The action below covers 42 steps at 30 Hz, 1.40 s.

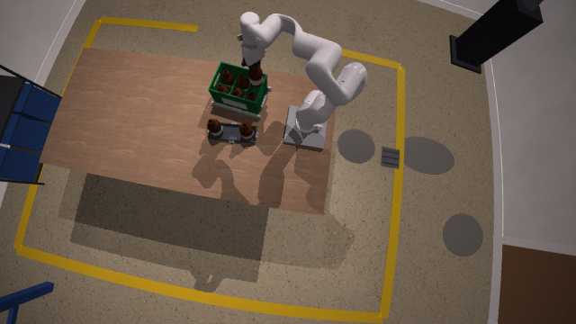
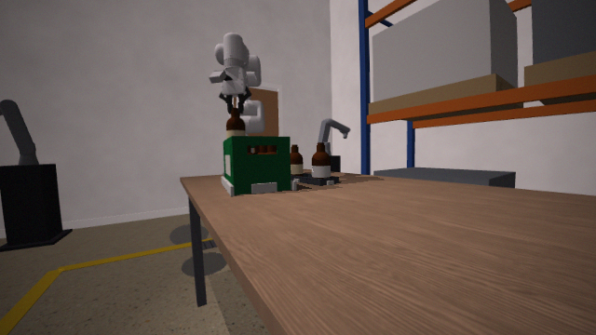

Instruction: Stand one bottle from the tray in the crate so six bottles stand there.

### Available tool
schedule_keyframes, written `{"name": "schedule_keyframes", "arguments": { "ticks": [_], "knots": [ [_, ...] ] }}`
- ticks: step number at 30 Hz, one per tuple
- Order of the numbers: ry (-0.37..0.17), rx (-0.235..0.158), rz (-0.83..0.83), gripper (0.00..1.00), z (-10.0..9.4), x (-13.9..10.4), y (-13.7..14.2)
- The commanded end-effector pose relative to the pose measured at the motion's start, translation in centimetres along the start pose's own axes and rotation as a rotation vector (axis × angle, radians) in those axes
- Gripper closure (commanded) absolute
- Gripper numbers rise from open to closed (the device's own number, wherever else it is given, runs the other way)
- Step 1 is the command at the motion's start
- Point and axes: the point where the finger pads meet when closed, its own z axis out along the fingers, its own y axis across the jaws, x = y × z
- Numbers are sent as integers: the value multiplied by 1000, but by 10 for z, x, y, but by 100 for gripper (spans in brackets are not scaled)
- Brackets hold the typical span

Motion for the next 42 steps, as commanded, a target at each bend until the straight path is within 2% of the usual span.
{"name": "schedule_keyframes", "arguments": {
  "ticks": [1,42],
  "knots": [
    [4,1,0,100,0,1,0],
    [4,1,0,100,7,1,0]
  ]
}}
